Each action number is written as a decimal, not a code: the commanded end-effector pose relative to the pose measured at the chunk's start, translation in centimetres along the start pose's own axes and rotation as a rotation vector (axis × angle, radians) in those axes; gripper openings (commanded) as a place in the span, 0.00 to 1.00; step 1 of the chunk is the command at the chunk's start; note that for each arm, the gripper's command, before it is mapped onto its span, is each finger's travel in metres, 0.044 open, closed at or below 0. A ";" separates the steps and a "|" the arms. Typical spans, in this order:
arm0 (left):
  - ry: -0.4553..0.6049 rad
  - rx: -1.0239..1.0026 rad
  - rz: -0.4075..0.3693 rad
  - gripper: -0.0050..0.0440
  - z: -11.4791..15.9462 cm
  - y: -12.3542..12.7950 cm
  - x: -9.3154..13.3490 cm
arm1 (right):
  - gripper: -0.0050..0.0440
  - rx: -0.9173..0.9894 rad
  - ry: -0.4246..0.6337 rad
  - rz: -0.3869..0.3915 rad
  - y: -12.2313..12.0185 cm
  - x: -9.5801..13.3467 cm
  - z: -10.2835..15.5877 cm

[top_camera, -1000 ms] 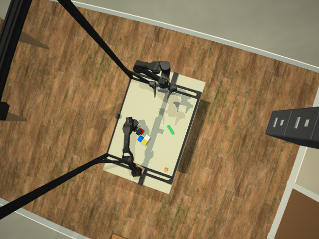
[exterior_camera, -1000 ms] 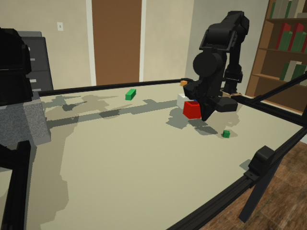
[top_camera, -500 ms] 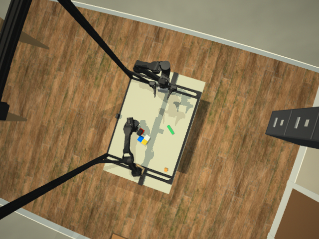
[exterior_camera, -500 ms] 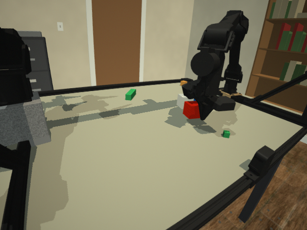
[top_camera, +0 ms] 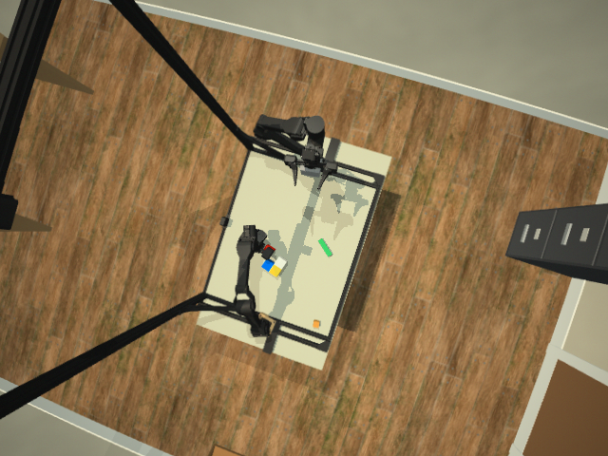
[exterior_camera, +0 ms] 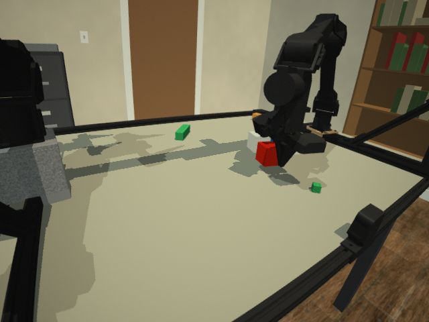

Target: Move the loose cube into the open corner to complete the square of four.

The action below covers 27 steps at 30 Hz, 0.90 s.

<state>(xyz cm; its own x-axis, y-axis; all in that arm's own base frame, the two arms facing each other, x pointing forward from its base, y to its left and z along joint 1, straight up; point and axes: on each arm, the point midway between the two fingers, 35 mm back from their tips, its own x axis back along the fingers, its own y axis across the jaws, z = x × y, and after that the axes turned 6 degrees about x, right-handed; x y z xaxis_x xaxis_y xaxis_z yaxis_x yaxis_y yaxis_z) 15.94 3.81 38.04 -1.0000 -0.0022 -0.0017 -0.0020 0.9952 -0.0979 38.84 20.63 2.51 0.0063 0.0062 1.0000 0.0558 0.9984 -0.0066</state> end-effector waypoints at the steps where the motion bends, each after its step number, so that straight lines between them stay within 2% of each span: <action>1: 0.001 0.007 0.002 0.92 0.0 0.0 0.0 | 0.10 0.005 -0.006 -0.007 -0.3 0.4 0.0; 27: 0.001 0.007 0.002 0.92 0.0 0.0 0.0 | 0.10 0.005 -0.006 -0.007 -1.6 0.4 0.2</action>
<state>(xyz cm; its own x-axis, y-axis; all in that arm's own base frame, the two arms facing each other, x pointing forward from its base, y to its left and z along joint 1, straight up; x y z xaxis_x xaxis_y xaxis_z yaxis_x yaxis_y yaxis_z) 15.94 3.81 38.04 -1.0000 -0.0022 -0.0017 -0.0020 0.9952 -0.0979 38.64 19.25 2.58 0.0051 0.0054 1.0000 0.0562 0.9984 -0.0056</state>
